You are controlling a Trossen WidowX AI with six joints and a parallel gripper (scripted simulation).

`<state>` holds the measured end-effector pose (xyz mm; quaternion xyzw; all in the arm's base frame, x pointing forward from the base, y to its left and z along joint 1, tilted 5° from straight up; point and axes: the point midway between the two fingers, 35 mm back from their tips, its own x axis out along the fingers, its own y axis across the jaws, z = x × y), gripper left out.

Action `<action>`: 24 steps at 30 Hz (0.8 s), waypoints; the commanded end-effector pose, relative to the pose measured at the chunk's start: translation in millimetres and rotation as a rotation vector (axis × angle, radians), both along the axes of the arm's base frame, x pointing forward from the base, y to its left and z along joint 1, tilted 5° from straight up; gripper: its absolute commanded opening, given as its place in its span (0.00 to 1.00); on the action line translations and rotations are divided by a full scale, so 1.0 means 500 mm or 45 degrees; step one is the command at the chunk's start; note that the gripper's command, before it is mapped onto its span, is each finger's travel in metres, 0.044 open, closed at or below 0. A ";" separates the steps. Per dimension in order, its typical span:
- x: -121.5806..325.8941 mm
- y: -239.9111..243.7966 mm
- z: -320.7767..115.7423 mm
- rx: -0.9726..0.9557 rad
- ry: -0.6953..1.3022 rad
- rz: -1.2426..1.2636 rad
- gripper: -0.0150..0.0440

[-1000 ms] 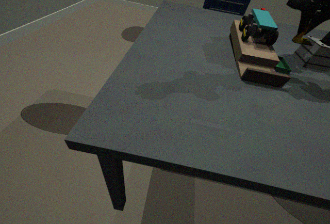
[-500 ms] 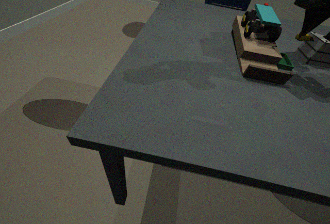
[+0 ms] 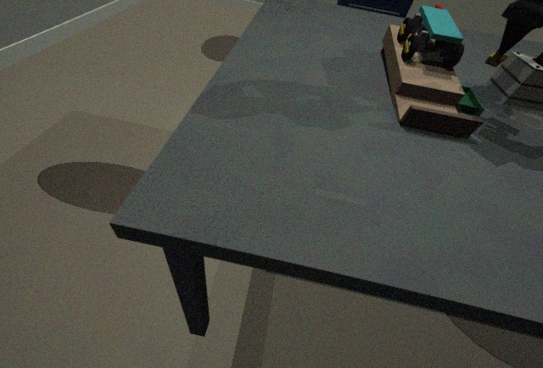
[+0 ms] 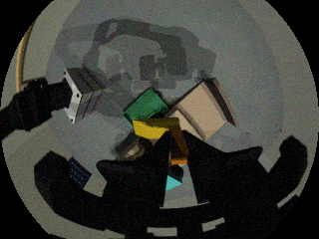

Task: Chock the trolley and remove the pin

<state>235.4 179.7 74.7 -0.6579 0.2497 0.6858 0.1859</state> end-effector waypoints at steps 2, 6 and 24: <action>0.001 0.003 -0.001 -0.007 0.016 0.229 0.25; 0.001 0.003 -0.001 -0.008 0.031 0.406 0.25; 0.002 0.006 -0.001 -0.011 0.076 0.870 0.25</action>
